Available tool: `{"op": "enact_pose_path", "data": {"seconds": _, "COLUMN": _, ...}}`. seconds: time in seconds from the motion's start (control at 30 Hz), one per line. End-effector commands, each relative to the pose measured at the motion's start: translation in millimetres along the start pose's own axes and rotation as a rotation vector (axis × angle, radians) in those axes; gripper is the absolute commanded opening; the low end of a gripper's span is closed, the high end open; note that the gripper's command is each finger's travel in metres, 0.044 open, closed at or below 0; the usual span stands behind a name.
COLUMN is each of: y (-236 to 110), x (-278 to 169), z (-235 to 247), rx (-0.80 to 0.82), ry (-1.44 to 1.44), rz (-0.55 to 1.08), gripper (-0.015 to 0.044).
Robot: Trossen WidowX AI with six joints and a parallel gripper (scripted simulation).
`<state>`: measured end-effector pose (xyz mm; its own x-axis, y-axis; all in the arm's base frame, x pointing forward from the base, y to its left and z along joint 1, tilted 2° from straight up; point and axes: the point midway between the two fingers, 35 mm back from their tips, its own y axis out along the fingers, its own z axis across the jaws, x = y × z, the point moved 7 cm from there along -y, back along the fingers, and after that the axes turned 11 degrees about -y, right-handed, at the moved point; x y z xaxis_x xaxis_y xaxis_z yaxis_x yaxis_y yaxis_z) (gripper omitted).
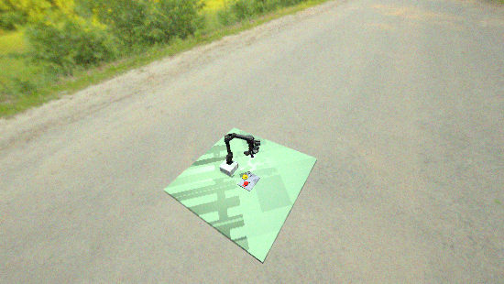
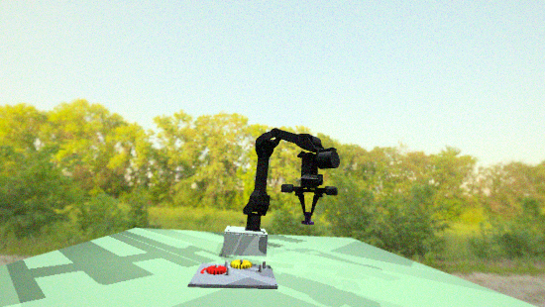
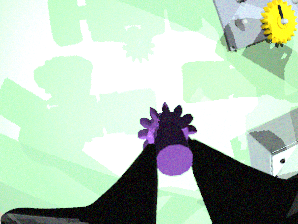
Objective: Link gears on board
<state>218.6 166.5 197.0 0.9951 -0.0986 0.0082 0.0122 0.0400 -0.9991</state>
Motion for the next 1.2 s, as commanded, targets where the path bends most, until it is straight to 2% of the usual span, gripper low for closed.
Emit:
{"op": "enact_pose_path", "data": {"seconds": 0.0, "y": -7, "x": -1, "z": -1, "rx": 0.004, "ry": 0.0, "rz": 0.002, "gripper": 0.0}}
{"op": "enact_pose_path", "data": {"seconds": 1.17, "y": 16, "x": 41, "z": -54, "rx": -0.006, "ry": 0.014, "rz": 0.013, "gripper": 0.0}}
